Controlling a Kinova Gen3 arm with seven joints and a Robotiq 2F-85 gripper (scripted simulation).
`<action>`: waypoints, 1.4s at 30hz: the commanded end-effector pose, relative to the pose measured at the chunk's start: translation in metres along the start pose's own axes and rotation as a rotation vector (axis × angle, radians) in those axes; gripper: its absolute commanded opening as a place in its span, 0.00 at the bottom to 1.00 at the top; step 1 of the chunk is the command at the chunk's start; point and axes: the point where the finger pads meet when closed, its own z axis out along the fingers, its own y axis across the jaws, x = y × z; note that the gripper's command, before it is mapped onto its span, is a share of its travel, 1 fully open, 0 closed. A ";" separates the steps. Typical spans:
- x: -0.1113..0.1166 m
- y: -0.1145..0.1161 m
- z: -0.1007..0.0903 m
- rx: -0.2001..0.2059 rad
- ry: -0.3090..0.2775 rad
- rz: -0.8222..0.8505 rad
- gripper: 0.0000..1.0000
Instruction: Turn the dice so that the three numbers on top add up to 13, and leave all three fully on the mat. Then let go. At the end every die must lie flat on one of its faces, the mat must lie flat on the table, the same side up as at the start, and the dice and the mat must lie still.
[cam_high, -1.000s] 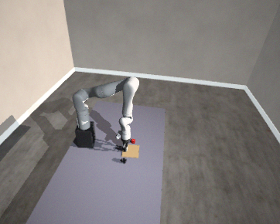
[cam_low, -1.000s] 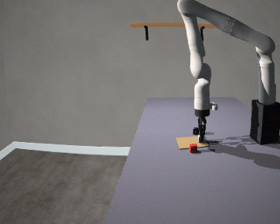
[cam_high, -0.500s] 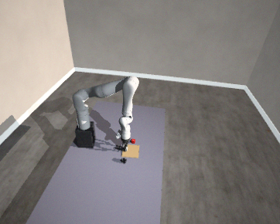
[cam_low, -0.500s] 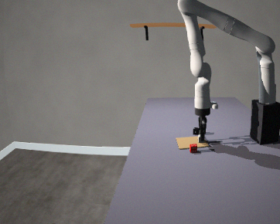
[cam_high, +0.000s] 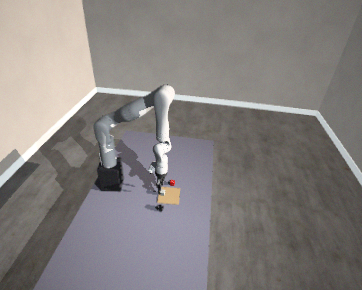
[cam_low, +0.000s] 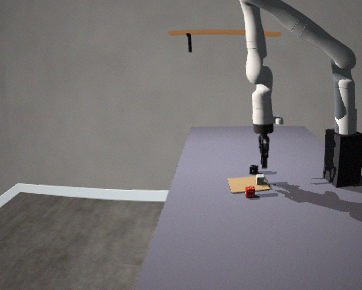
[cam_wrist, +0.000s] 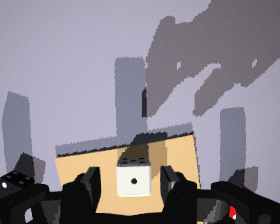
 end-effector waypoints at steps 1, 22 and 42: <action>-0.011 0.003 -0.021 0.003 -0.029 -0.012 0.46; -0.011 0.003 -0.031 0.003 -0.029 -0.012 1.00; -0.011 0.003 -0.031 0.004 -0.030 -0.011 1.00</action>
